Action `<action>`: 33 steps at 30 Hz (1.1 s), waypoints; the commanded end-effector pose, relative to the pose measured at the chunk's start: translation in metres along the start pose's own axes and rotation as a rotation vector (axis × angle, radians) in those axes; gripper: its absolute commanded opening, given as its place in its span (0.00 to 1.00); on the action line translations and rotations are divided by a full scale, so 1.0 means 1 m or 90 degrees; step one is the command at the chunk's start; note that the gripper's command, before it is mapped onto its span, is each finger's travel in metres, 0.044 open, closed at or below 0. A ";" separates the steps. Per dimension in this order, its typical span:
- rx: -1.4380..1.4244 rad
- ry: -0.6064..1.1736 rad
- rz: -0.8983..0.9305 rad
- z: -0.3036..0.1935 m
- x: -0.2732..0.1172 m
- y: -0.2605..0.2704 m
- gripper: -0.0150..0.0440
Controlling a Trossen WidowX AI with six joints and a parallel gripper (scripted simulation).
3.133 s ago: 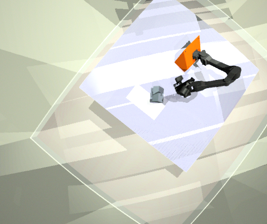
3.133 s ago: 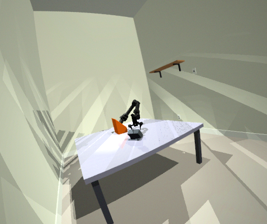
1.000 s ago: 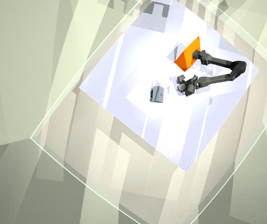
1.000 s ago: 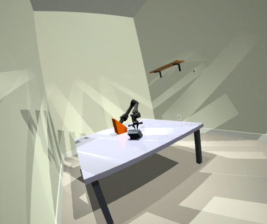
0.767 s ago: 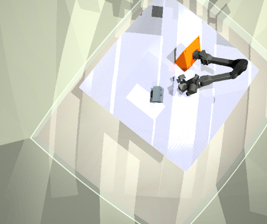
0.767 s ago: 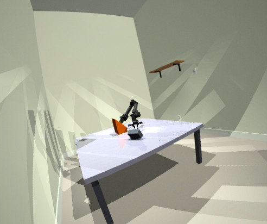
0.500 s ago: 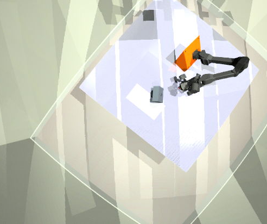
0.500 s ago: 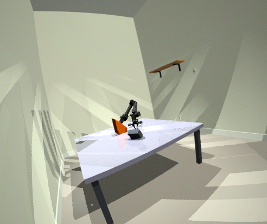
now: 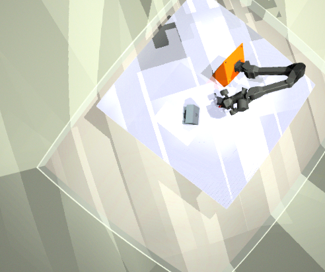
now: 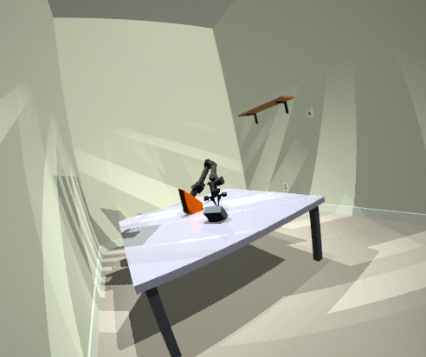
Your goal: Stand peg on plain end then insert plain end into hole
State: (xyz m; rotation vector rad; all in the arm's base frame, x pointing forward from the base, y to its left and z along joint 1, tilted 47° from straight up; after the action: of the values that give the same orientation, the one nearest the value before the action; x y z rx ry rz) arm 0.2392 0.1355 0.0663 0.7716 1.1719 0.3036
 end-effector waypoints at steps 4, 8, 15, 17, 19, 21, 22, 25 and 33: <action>0.003 -0.038 -0.006 -0.003 -0.004 -0.001 0.34; 0.004 -0.060 -0.008 -0.005 -0.007 -0.001 0.34; 0.004 -0.098 -0.013 -0.008 -0.010 0.000 0.34; 0.004 -0.109 -0.014 -0.009 -0.011 0.000 0.34; 0.004 -0.120 -0.016 -0.010 -0.012 0.000 0.34; 0.004 -0.131 -0.017 -0.011 -0.013 0.000 0.34; 0.005 -0.137 -0.018 -0.012 -0.014 0.000 0.34; 0.005 -0.153 -0.020 -0.013 -0.015 0.001 0.34; 0.005 -0.197 -0.025 -0.018 -0.019 0.001 0.34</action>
State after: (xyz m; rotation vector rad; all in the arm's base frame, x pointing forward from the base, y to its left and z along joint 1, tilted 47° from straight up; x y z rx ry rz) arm 0.2181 0.1330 0.0777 0.7672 0.9187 0.1559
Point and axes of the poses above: the point midway between the two fingers, 35 mm back from their tips, its own x axis out along the fingers, its own y axis across the jaws, z = x × y, the point moved 1 cm from there along -x, back along the fingers, and after that the axes turned 7 degrees about -x, right-handed, at the moved point
